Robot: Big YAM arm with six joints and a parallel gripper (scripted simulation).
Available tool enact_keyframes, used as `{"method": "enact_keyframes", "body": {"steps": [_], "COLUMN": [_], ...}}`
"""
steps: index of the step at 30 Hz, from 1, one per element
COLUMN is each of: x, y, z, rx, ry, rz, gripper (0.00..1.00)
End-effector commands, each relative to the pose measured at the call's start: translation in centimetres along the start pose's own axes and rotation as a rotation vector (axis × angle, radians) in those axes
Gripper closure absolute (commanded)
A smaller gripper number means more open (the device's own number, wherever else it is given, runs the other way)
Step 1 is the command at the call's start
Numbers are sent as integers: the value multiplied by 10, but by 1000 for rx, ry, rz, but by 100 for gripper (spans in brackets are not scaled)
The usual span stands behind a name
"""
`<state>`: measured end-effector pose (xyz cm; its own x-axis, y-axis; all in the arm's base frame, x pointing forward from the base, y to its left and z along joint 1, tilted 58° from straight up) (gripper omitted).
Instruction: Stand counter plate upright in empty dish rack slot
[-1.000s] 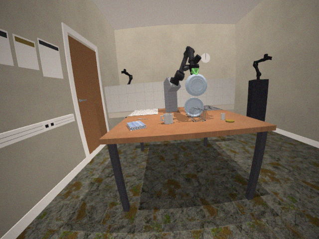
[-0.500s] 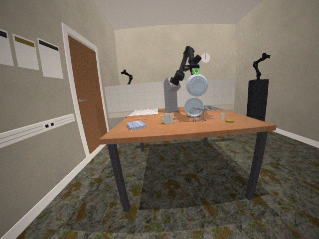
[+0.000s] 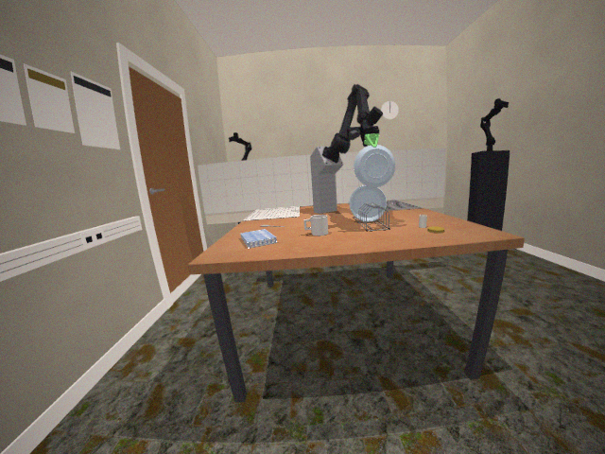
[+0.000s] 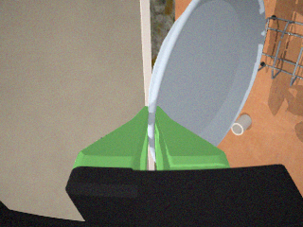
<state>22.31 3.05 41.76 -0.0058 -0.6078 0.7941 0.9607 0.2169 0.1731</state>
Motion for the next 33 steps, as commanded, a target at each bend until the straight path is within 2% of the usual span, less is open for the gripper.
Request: {"method": "enact_keyframes", "body": {"steps": [1, 29, 30, 33], "x": [34, 30, 31, 26], "y": [8, 13, 14, 17], "z": [28, 27, 24, 27], "rx": [70, 71, 58, 72], "ry": [-19, -23, -22, -23], "rz": [-87, -84, -93, -82], "gripper": [100, 100, 100, 100]}}
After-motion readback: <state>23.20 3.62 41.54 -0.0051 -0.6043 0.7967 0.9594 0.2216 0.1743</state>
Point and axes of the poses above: the point where the finger pads meet when closed, its own y axis out along the fingers, its own x axis across the jaws, z = x × y, the point moved 10 cm from there along -y, back along the fingers, and after that the axes turned 8 degrees about y, right-handed, at the moved point
